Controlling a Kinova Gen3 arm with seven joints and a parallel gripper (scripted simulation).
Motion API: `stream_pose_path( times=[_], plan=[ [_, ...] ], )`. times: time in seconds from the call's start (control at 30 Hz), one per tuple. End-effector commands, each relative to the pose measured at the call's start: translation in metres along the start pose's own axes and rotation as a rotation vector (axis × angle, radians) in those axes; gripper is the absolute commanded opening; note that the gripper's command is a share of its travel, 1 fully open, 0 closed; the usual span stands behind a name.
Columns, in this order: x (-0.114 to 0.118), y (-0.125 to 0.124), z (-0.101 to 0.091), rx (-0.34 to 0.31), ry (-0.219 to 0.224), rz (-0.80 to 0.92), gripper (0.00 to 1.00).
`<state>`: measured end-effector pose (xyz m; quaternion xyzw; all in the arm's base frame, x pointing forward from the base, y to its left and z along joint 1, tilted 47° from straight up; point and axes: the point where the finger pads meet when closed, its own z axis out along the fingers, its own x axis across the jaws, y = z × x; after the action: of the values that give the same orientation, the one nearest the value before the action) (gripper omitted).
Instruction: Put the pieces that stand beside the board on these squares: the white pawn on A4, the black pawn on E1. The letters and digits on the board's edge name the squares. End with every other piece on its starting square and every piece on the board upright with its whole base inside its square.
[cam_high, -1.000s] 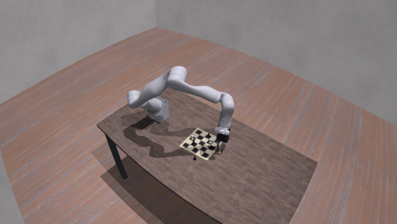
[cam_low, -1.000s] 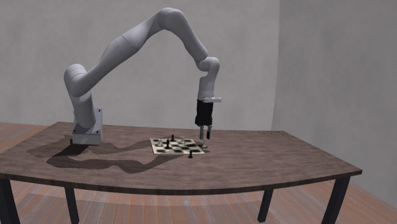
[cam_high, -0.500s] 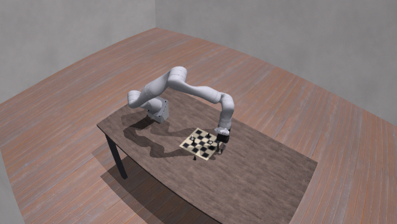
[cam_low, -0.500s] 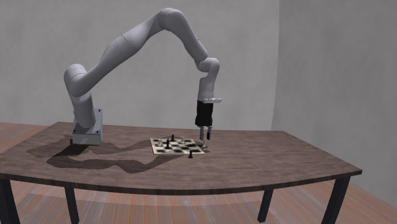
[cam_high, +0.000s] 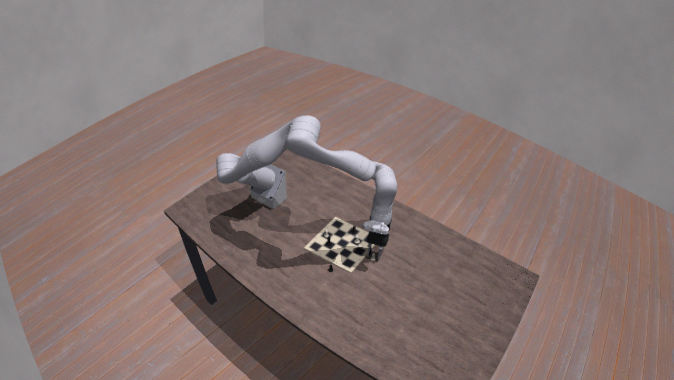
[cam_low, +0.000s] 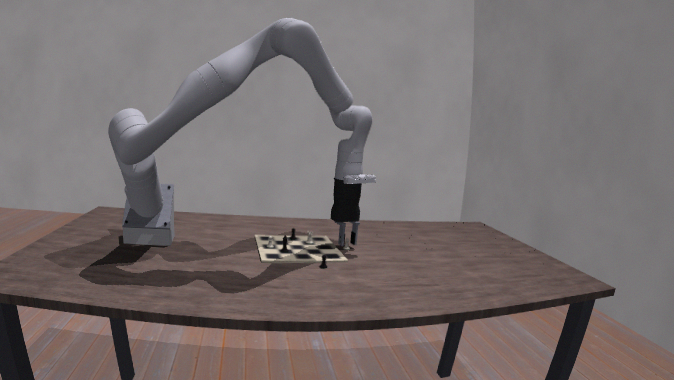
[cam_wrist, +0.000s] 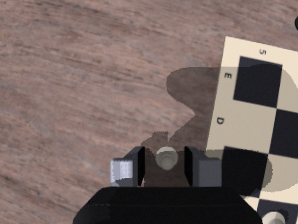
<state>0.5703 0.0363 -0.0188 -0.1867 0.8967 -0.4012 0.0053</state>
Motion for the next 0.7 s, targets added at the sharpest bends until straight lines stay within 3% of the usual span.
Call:
stream_pose_path(
  times=[0.0,0.67],
  plan=[
    [0.0009,0.0000,0.0045,0.001,0.003,0.000,0.68],
    [0.0010,0.0000,0.0065,0.001,0.003,0.000,0.68]
  ],
)
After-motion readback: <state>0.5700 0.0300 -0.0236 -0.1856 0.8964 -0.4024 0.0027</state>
